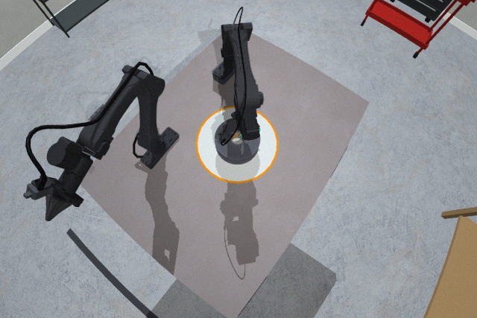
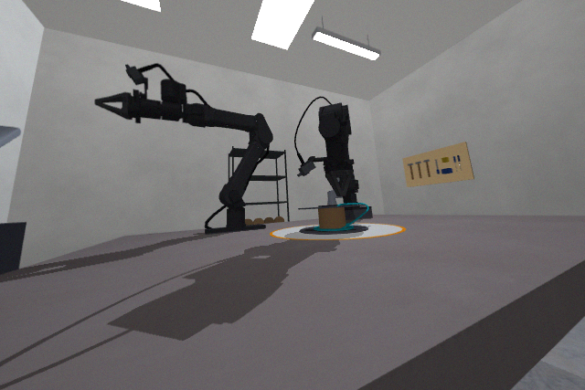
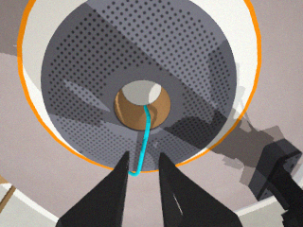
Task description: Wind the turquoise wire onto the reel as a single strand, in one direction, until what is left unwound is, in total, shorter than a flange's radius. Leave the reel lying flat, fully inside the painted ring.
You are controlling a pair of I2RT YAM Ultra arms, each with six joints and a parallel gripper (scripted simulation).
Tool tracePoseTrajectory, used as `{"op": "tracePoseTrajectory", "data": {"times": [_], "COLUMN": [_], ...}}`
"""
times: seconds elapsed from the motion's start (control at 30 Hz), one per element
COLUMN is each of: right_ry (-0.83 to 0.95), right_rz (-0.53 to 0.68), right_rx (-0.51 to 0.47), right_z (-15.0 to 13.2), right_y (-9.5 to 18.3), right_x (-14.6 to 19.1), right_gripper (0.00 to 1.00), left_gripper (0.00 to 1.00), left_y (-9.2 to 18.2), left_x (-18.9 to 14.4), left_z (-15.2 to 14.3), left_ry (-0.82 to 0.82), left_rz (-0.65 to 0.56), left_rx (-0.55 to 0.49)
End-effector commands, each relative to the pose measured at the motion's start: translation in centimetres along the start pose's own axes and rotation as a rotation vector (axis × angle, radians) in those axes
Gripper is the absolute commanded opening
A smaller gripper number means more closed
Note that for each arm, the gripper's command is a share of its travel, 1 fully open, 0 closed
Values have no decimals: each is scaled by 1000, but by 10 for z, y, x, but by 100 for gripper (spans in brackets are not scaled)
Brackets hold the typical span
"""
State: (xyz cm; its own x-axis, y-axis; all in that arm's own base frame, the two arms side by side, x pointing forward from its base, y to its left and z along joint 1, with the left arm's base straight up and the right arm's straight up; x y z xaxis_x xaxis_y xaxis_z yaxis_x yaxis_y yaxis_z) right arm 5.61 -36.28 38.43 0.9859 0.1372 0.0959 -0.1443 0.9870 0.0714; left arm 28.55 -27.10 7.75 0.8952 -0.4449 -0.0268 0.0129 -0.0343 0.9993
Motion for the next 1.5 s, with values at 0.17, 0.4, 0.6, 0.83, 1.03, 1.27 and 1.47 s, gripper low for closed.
{"op": "tracePoseTrajectory", "data": {"times": [0.17, 0.4, 0.6, 0.83, 1.03, 1.27, 1.47], "right_ry": [-8, -8, -8, -8, -8, -8, -8], "right_rz": [13, 13, 13, 13, 13, 13, 13], "right_rx": [-71, -71, -71, -71, -71, -71, -71], "right_z": [22, 22, 22, 22, 22, 22, 22], "right_y": [7, 7, 7, 7, 7, 7, 7], "right_x": [2, 2, 2, 2, 2, 2, 2], "right_gripper": [0, 0, 0, 0, 0, 0, 0], "left_gripper": [30, 30, 30, 30, 30, 30, 30], "left_y": [19, 17, 16, 20, 22, 23, 16], "left_x": [6, 1, -3, -3, -2, 0, 4], "left_z": [10, 10, 8, 7, 7, 7, 7], "left_ry": [-96, -99, -99, -99, -99, -99, -99], "left_rz": [28, 28, 28, 28, 28, 28, 28], "left_rx": [-24, -24, -24, -24, -24, -24, -24]}}
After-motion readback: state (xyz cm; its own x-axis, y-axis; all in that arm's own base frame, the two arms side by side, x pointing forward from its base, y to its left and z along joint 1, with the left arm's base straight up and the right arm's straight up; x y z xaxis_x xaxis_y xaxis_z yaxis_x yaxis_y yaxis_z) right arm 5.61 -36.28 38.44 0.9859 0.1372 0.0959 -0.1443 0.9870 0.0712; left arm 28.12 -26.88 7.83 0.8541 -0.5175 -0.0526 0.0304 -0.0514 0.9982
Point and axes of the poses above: on each arm, the point where the finger pads meet when closed, its own y axis back along the fingers, its own x axis across the jaws, z = x × y, the point moved 2 cm from there along y, back along the fingers, and after that the axes turned 6 degrees about -y, right-handed, at the moved point
